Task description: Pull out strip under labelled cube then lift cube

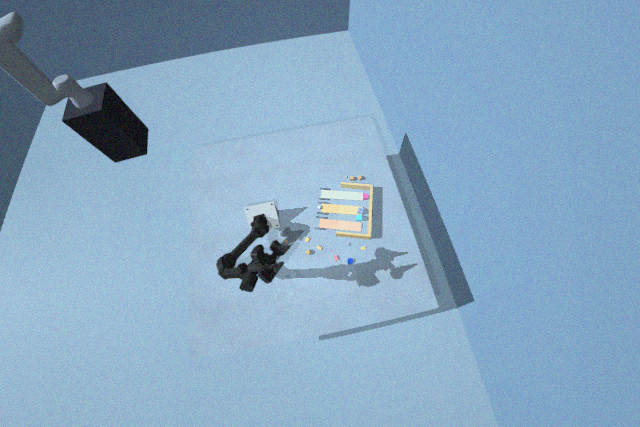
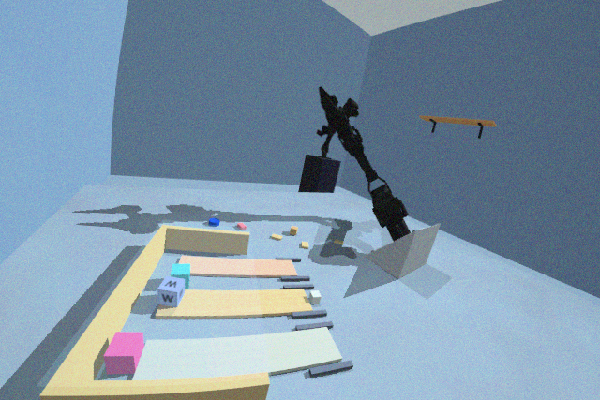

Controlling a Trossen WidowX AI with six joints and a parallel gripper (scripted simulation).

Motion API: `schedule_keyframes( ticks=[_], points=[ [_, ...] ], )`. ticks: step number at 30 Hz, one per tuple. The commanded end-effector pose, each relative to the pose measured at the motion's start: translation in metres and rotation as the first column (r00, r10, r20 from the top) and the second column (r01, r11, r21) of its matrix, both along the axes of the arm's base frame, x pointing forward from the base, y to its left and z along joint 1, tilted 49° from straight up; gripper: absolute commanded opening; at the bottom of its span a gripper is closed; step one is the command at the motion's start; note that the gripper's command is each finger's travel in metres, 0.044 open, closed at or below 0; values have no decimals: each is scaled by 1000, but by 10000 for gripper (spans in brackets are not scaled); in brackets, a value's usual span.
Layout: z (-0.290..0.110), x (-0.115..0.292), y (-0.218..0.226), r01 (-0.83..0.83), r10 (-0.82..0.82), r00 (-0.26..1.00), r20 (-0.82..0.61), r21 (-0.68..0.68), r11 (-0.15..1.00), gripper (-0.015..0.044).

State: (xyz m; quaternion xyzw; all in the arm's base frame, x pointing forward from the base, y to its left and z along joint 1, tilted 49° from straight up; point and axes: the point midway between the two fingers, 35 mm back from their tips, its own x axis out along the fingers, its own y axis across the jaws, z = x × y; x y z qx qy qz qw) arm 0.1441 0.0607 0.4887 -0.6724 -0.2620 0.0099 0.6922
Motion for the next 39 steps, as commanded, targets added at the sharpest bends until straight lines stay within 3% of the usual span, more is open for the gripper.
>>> schedule_keyframes(
  ticks=[1, 11, 19, 29, 39],
  points=[
    [-1, 3, 0, 1, -1, 1000, -10, 6, 1000, 400],
    [-101, 125, 22, 235, -77, 876, -477, 280, 931, 400],
    [-218, 182, 34, 571, -184, 666, -723, 336, 749, 400],
    [-368, 180, 24, 866, -420, 469, -777, 312, 390, 400],
    [-376, 178, 22, 873, -438, 465, -769, 317, 370, 400]
  ],
)
